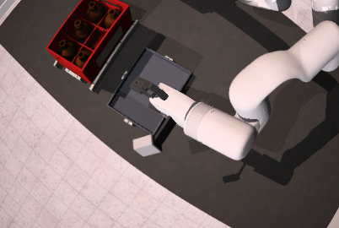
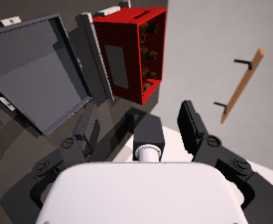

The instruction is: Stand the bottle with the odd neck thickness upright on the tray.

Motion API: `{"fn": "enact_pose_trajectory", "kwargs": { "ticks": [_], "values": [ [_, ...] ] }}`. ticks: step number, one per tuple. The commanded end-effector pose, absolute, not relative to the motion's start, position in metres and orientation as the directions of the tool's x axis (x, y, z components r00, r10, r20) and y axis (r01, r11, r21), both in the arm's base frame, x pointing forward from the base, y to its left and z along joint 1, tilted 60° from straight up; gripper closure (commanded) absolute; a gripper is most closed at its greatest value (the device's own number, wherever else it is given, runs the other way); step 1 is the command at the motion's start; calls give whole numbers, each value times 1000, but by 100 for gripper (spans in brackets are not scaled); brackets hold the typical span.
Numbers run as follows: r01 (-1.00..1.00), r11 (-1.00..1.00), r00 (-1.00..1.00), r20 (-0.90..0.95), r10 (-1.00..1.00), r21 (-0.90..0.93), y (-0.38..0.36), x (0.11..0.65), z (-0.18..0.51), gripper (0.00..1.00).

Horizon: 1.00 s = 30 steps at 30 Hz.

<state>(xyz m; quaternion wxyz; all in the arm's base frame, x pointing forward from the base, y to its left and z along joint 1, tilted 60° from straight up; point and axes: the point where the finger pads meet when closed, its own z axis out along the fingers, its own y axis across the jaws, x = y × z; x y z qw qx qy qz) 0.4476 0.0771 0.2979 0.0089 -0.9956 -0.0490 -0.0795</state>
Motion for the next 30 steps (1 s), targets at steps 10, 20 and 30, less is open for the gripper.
{"fn": "enact_pose_trajectory", "kwargs": {
  "ticks": [10, 20, 30],
  "values": [
    [2, -1000, 1000, -9, 2, -19, 4, 406, 246, 0],
    [-44, -990, 992, -126, -27, -132, -6, 411, 201, 0],
    [-135, -944, 966, -250, -58, -303, -15, 422, 140, 0]
  ]
}}
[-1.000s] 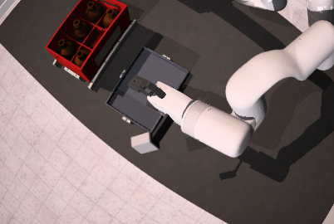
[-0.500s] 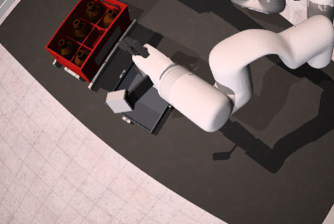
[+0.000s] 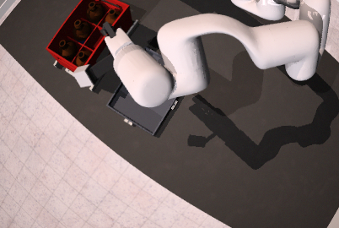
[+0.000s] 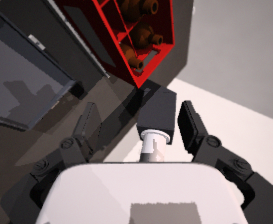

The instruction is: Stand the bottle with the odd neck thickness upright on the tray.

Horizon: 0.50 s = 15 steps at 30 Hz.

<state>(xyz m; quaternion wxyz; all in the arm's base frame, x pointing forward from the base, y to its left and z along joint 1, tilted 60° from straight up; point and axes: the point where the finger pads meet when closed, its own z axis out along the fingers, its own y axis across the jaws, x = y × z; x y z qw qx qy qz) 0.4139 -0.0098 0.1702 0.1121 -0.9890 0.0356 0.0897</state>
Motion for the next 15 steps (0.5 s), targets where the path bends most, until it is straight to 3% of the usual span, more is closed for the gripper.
{"fn": "enact_pose_trajectory", "kwargs": {
  "ticks": [1, 15],
  "values": [
    [-144, -938, 964, -259, -60, -317, -16, 423, 135, 0],
    [-278, -822, 930, -355, -100, -497, -29, 430, 64, 0]
  ]
}}
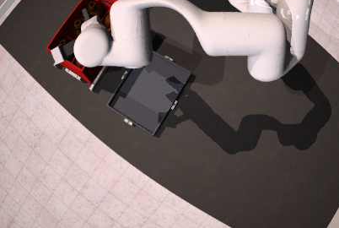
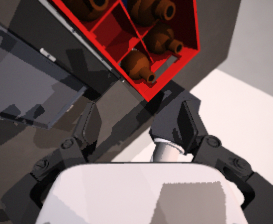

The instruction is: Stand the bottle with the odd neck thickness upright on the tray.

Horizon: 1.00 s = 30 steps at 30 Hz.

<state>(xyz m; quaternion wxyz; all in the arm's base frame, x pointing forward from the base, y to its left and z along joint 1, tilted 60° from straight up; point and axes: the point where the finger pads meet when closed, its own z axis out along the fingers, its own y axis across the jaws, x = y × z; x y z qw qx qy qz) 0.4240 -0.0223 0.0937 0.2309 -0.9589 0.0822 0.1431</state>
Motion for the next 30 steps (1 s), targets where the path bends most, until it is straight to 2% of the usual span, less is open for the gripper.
{"fn": "enact_pose_trajectory", "kwargs": {
  "ticks": [1, 30],
  "values": [
    [-288, -811, 927, -360, -103, -509, -30, 430, 58, 0],
    [-504, -453, 863, -447, -234, -736, -55, 425, -73, 0]
  ]
}}
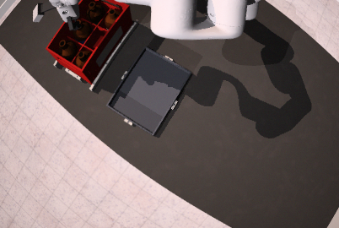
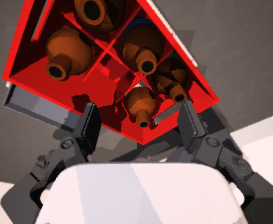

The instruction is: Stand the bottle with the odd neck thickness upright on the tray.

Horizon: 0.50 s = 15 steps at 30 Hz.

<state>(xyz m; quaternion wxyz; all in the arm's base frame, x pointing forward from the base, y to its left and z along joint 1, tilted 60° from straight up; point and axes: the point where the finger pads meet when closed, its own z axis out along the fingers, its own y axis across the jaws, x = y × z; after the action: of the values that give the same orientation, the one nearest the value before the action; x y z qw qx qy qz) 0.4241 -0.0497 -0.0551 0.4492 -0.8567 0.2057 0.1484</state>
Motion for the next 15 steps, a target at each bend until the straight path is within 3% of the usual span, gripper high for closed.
{"fn": "enact_pose_trajectory", "kwargs": {
  "ticks": [1, 8, 9, 15],
  "values": [
    [-505, -448, 862, -447, -236, -737, -55, 425, -74, 0],
    [-507, -443, 861, -448, -239, -739, -55, 425, -76, 0],
    [-507, -443, 861, -448, -239, -739, -55, 425, -76, 100],
    [-507, -443, 861, -448, -239, -739, -55, 425, -76, 100]
  ]
}}
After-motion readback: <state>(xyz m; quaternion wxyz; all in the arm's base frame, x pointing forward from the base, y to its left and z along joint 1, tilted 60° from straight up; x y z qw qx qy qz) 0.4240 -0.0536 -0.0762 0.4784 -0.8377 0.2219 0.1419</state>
